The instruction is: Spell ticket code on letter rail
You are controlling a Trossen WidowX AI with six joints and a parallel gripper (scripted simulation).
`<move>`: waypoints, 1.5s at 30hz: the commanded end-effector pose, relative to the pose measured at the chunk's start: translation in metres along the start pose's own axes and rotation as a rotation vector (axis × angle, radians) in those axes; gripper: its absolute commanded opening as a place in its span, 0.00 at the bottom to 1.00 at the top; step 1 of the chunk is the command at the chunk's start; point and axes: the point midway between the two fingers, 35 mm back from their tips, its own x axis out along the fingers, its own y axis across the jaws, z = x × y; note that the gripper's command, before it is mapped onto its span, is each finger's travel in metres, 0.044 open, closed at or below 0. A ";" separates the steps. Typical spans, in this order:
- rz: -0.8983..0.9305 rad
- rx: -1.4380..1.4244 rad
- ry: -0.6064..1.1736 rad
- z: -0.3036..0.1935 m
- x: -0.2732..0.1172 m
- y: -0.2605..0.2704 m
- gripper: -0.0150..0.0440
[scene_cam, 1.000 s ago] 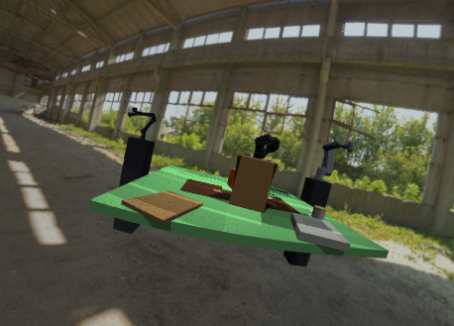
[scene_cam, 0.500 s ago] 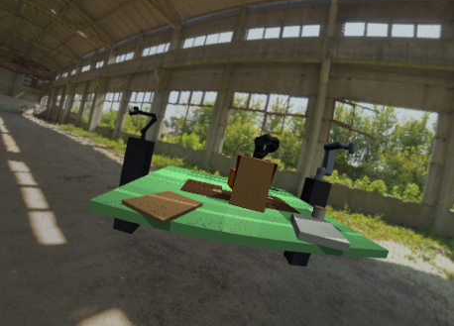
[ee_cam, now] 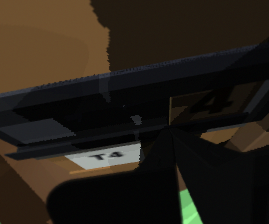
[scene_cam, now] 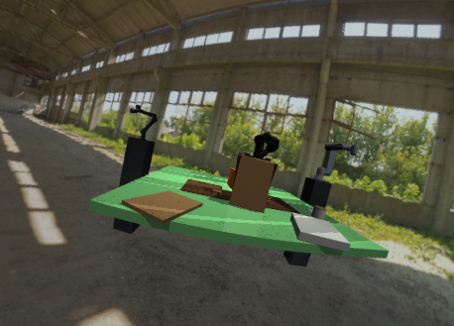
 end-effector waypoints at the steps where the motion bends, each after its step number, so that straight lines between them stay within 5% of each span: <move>1: -0.003 -0.004 0.000 -0.004 -0.005 0.000 0.25; 7: -0.003 -0.004 0.000 -0.007 -0.009 -0.001 0.25; 16: 0.091 -0.586 -0.223 -0.038 -0.060 -0.001 0.65; 24: -0.012 -1.194 -0.532 -0.077 -0.100 0.003 1.00; 33: -0.359 -1.758 -0.782 -0.109 -0.129 0.007 1.00; 45: -0.367 -1.767 -0.785 -0.109 -0.130 0.007 1.00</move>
